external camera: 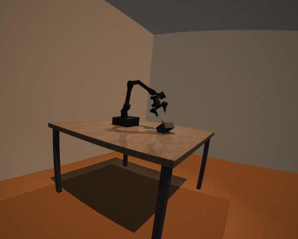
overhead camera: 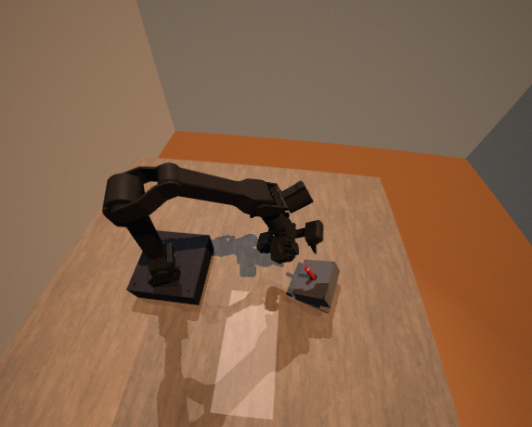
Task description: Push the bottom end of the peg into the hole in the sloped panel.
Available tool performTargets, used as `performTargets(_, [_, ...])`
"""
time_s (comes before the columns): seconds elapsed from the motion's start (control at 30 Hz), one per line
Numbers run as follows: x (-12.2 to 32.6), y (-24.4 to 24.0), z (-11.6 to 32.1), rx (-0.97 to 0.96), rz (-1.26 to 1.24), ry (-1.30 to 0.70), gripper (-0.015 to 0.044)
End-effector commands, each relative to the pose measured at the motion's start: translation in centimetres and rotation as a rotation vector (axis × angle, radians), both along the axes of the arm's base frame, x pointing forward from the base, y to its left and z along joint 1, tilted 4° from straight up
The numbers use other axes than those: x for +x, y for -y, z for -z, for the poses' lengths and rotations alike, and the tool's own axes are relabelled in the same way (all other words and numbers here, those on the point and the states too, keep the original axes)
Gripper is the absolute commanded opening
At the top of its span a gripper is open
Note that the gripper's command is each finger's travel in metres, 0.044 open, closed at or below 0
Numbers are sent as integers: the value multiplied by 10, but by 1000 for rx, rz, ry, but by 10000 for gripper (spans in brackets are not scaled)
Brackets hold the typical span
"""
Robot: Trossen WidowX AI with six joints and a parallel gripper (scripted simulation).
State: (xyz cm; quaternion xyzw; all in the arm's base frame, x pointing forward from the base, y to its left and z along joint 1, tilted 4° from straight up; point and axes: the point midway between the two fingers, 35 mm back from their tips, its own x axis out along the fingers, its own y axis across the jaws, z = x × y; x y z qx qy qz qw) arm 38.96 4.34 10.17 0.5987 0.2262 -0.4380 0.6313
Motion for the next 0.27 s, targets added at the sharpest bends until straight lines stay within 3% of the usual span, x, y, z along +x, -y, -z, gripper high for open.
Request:
performTargets(0.0, [-4,-2,-7,-1,4,3,440])
performTargets(0.23, [-6,-3,-10,-1,4,3,440])
